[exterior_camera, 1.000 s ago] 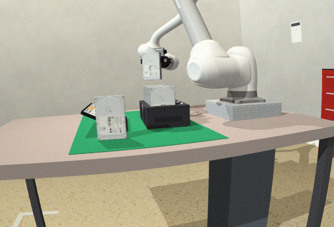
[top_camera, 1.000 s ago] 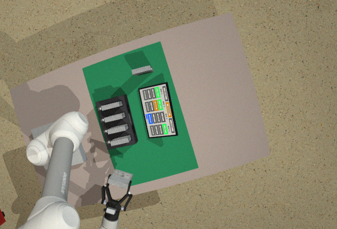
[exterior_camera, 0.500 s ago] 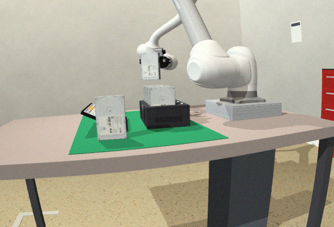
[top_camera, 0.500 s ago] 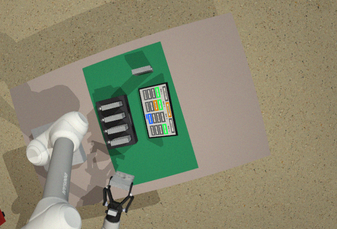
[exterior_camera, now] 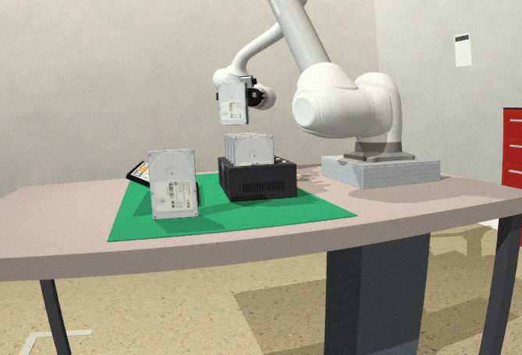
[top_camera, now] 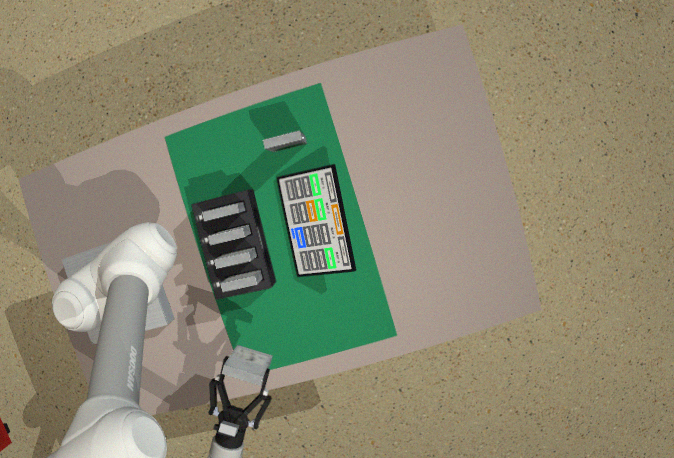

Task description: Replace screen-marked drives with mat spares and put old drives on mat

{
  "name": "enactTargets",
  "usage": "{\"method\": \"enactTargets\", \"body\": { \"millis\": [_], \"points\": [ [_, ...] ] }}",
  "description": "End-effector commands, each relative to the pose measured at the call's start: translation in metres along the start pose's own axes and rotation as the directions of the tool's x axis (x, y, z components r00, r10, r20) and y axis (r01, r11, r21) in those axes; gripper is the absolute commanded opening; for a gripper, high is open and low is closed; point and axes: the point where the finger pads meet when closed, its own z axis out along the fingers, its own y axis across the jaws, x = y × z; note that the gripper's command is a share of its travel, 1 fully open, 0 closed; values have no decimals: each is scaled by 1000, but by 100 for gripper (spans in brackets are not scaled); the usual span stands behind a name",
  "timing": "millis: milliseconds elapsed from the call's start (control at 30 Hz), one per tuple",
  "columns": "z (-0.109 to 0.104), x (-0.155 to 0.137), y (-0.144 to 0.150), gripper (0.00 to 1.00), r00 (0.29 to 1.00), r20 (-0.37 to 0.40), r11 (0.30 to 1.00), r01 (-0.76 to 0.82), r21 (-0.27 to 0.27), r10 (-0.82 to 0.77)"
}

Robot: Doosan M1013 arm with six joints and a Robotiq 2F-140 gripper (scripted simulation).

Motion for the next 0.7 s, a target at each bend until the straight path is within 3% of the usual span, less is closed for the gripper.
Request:
{"method": "enactTargets", "body": {
  "millis": [0,667],
  "points": [
    [-2,1,3,10,1000,0,1000,1,0,-1],
    [-8,1,11,10,1000,0,1000,1,0,-1]
  ]
}}
